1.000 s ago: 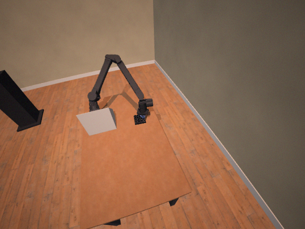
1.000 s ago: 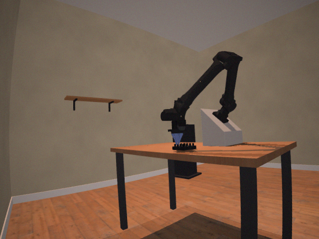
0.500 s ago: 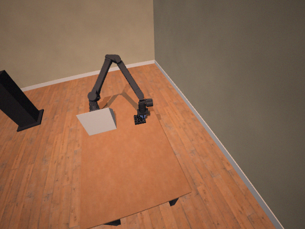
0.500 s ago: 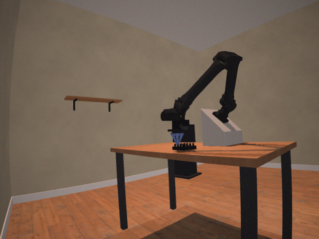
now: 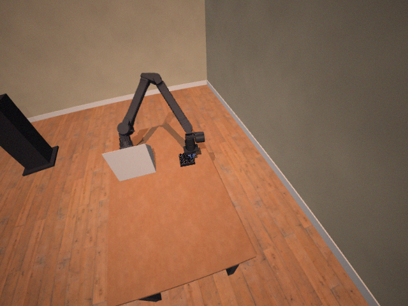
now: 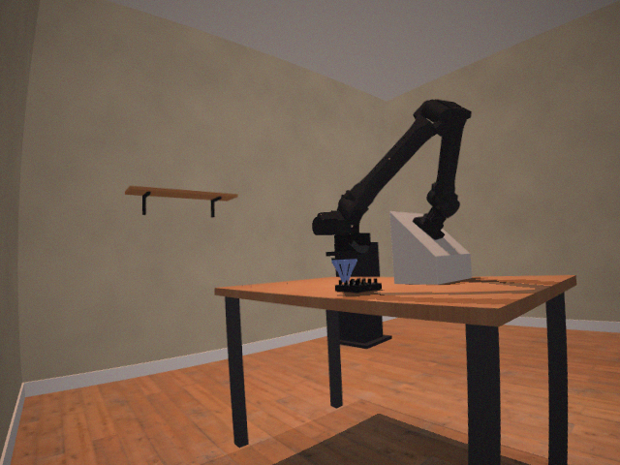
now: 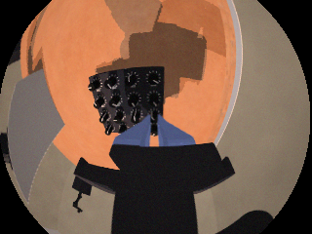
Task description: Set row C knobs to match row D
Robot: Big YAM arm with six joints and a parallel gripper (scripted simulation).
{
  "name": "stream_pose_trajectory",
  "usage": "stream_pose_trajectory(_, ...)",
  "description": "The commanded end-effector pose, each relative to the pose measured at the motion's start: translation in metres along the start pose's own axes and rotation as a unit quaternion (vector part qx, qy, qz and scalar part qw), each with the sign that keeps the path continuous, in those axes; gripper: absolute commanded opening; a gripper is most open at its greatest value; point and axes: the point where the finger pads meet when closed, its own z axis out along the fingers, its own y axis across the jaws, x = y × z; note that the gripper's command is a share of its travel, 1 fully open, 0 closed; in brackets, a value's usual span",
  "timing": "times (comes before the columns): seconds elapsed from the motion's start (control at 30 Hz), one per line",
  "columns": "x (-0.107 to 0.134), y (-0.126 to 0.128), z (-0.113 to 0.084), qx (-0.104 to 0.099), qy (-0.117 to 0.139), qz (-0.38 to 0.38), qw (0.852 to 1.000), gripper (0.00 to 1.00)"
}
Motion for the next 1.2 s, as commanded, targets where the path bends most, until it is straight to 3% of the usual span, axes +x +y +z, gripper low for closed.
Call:
stream_pose_trajectory(0.0, 0.0004, 0.0017, 0.0031, -0.005, -0.004, -0.014, 1.0, 0.09)
stream_pose_trajectory(0.67, 0.0004, 0.0017, 0.0031, -0.005, -0.004, -0.015, 1.0, 0.09)
stream_pose_trajectory(0.7, 0.0004, 0.0017, 0.0031, -0.005, -0.004, -0.015, 1.0, 0.2)
stream_pose_trajectory(1.17, 0.0001, 0.0013, 0.0027, -0.005, -0.004, -0.016, 1.0, 0.2)
